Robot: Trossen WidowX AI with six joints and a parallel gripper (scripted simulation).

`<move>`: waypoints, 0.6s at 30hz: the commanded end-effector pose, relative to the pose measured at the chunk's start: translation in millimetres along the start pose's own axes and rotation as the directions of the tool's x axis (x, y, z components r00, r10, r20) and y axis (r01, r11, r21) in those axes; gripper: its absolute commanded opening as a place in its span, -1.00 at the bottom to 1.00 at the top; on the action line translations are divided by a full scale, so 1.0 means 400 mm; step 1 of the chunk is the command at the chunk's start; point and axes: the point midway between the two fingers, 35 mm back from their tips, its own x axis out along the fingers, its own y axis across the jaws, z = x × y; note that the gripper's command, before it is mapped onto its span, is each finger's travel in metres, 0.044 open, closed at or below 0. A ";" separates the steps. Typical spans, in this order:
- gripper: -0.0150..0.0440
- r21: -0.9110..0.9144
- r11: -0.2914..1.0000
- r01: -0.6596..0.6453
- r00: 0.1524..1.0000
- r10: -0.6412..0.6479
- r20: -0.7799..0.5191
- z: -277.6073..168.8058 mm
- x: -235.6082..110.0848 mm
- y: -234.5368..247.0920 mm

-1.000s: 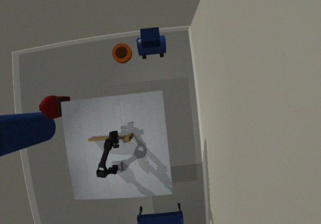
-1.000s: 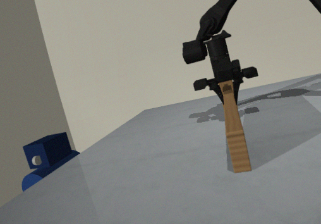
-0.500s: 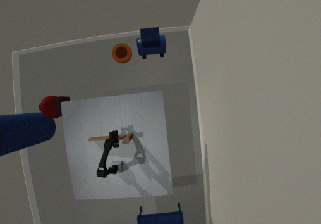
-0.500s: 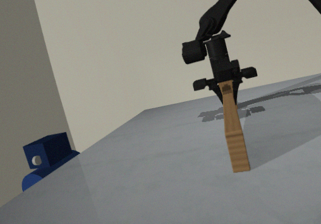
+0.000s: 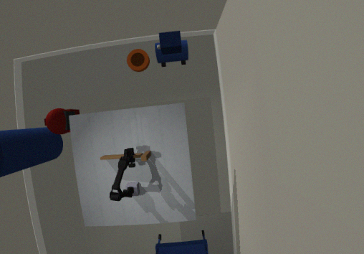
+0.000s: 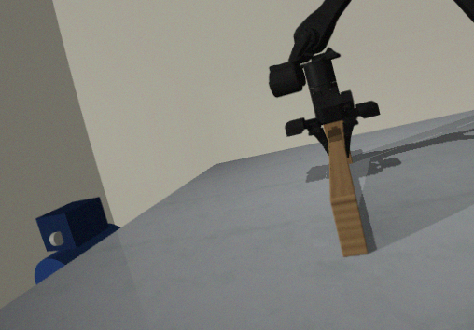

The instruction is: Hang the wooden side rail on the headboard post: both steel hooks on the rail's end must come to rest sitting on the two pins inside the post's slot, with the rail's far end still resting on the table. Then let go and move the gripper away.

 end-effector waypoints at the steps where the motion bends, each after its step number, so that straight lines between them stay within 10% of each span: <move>1: -0.49 0.003 1.000 0.015 1.000 -0.015 -0.002 -0.005 -0.010 -0.011; 18: -0.49 0.003 1.000 0.015 1.000 -0.015 -0.002 -0.010 -0.005 -0.007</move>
